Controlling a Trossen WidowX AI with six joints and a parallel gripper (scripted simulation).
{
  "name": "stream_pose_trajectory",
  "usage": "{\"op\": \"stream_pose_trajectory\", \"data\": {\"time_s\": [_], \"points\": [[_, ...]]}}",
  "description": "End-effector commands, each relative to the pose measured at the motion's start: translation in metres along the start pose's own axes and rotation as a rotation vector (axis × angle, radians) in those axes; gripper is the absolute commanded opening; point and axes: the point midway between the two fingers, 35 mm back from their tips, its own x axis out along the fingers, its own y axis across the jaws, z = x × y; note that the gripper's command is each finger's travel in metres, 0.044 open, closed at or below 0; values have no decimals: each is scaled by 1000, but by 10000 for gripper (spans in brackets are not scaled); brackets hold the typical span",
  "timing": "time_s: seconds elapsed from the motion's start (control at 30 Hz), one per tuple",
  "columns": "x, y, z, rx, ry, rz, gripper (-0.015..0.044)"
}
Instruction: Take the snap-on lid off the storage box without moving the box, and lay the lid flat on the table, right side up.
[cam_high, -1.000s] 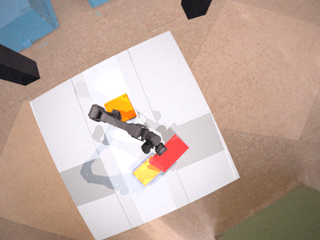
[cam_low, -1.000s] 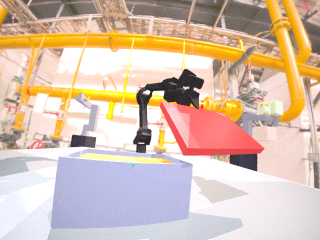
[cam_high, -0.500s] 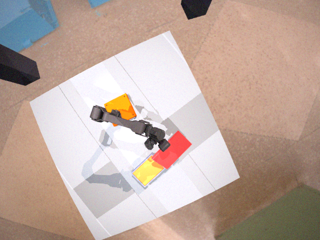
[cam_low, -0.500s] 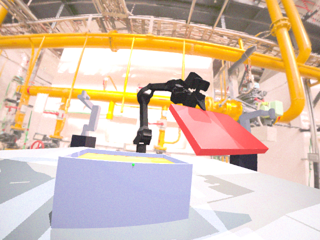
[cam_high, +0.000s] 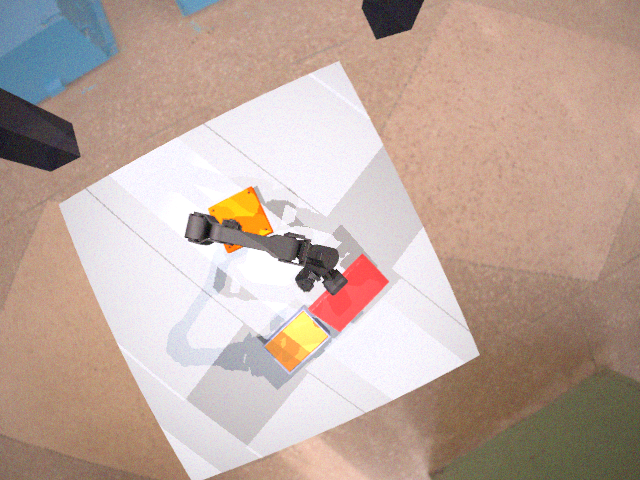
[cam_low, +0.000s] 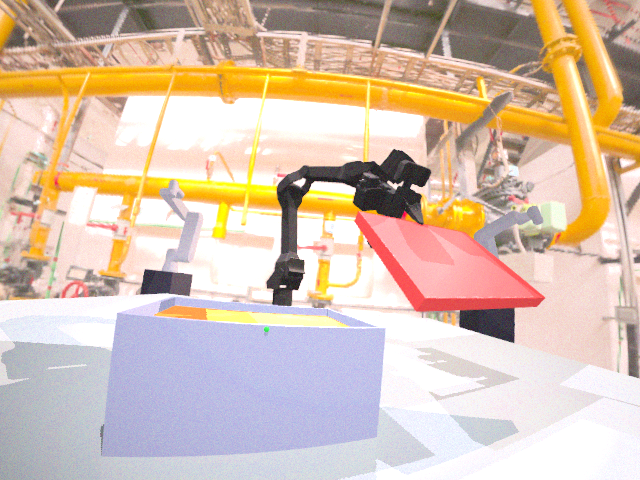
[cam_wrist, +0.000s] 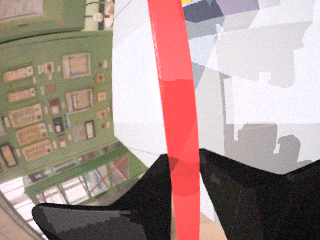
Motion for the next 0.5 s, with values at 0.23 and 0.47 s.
{"op": "stream_pose_trajectory", "data": {"time_s": [0.23,0.47], "points": [[-3,1,-22,7,-1,8,0],[-1,-2,-21,7,-1,8,0]]}}
